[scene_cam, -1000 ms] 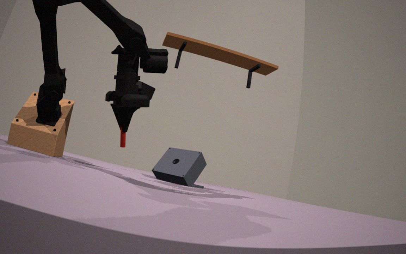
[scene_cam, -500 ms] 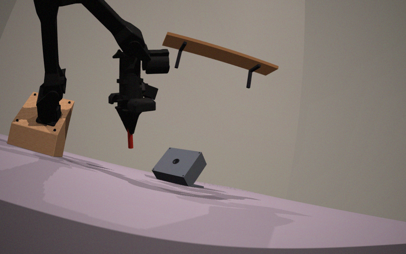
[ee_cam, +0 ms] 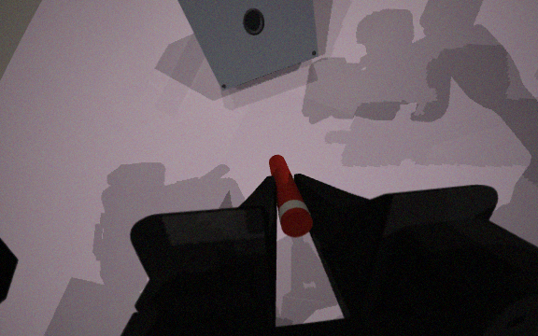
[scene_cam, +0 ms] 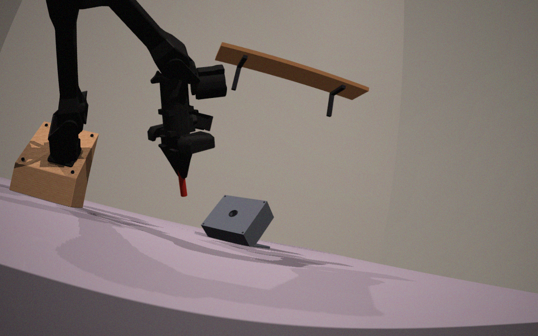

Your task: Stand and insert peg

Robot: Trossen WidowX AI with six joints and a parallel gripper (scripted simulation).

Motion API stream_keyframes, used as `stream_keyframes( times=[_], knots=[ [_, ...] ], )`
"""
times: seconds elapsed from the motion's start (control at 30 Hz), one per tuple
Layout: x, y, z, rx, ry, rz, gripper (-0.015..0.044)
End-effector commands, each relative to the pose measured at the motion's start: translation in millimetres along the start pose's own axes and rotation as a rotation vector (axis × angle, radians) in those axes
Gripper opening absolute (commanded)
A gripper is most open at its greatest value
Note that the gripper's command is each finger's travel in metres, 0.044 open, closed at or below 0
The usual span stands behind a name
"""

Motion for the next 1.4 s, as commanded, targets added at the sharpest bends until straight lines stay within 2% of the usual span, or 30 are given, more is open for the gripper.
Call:
stream_keyframes(
  times=[0.0,1.13,1.37],
  knots=[
    [3.3,-4.1,-5.1,-0.026,-0.012,0.030,0.0000],
    [5.1,-47.0,-14.4,-0.288,0.004,0.199,0.0000],
    [4.9,-50.8,-18.0,-0.296,0.006,0.205,0.0000]
  ],
)
Point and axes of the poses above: the point midway between the two fingers, 35 mm back from their tips, its own z axis back along the fingers, its own x axis across the jaws, y = z × x, the point moved 1 cm from there along z, back along the fingers, and after that the axes turned 1 degree about z, right-handed, at the moved point
